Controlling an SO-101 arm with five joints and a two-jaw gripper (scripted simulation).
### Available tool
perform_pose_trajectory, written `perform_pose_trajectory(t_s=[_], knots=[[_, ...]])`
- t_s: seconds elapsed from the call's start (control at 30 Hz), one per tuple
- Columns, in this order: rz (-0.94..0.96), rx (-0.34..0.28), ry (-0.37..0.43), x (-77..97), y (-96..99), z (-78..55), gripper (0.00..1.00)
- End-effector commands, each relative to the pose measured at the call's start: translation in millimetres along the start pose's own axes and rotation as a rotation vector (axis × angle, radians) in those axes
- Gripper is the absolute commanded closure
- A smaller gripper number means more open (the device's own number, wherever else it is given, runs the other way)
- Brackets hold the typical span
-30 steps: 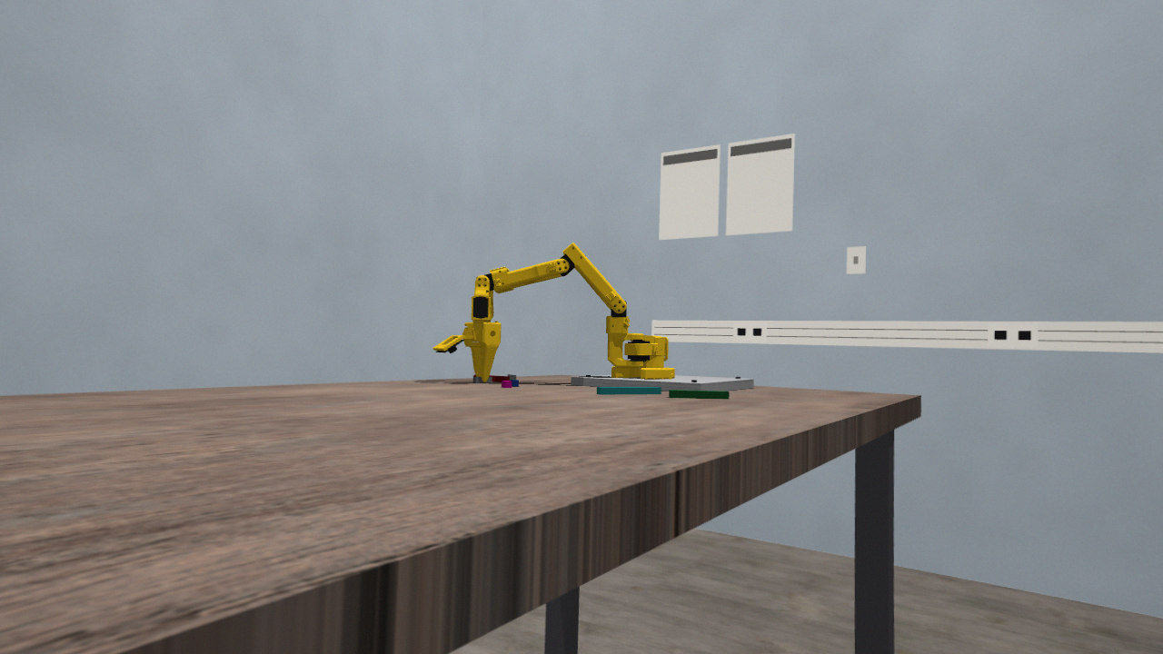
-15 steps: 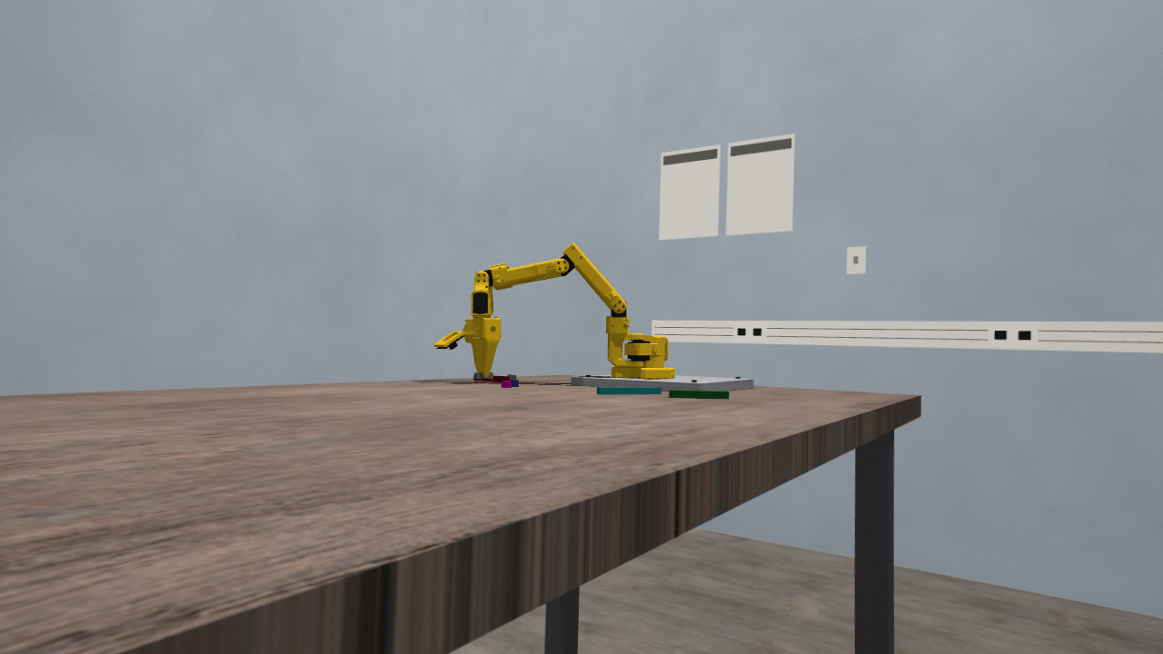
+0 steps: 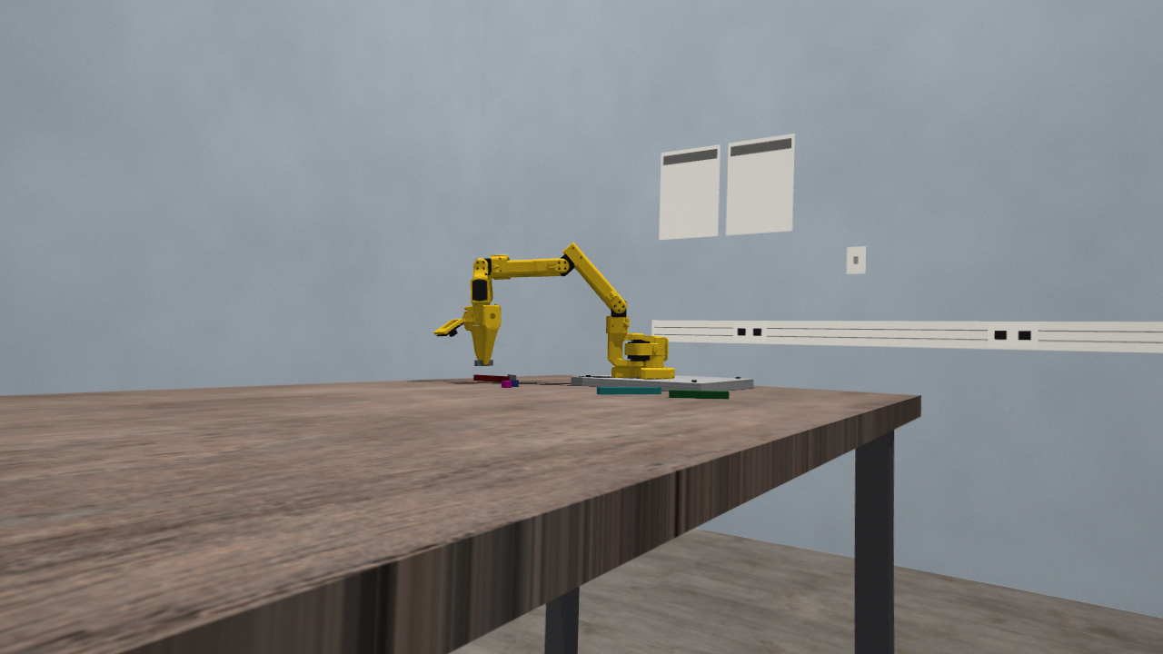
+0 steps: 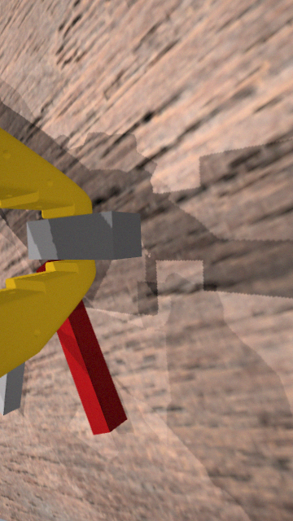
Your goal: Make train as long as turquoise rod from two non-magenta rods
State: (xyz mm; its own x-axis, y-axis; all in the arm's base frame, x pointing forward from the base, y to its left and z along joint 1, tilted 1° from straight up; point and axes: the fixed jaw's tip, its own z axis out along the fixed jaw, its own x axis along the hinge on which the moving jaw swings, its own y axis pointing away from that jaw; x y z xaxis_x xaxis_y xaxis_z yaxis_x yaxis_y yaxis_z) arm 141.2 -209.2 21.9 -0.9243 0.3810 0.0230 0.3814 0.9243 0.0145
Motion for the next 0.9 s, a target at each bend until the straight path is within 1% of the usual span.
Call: perform_pose_trajectory(t_s=[0.0,0.27,0.4,0.5,0.57,0.7,0.87], knots=[[0.000,-0.001,-0.001,0.8,-1.1,-2.1,1.00],[0.005,-0.001,-0.001,0.0,0.8,-2.3,1.00],[0.018,0.000,0.000,-2.5,6.6,-2.6,1.00],[0.035,0.000,0.000,-5.5,14.5,-2.9,1.00],[0.035,0.000,0.000,-5.5,14.5,-2.9,1.00],[0.070,0.002,0.002,-10.3,30.2,-3.4,1.00],[0.128,0.004,0.003,-15.3,57.2,-3.7,1.00]])
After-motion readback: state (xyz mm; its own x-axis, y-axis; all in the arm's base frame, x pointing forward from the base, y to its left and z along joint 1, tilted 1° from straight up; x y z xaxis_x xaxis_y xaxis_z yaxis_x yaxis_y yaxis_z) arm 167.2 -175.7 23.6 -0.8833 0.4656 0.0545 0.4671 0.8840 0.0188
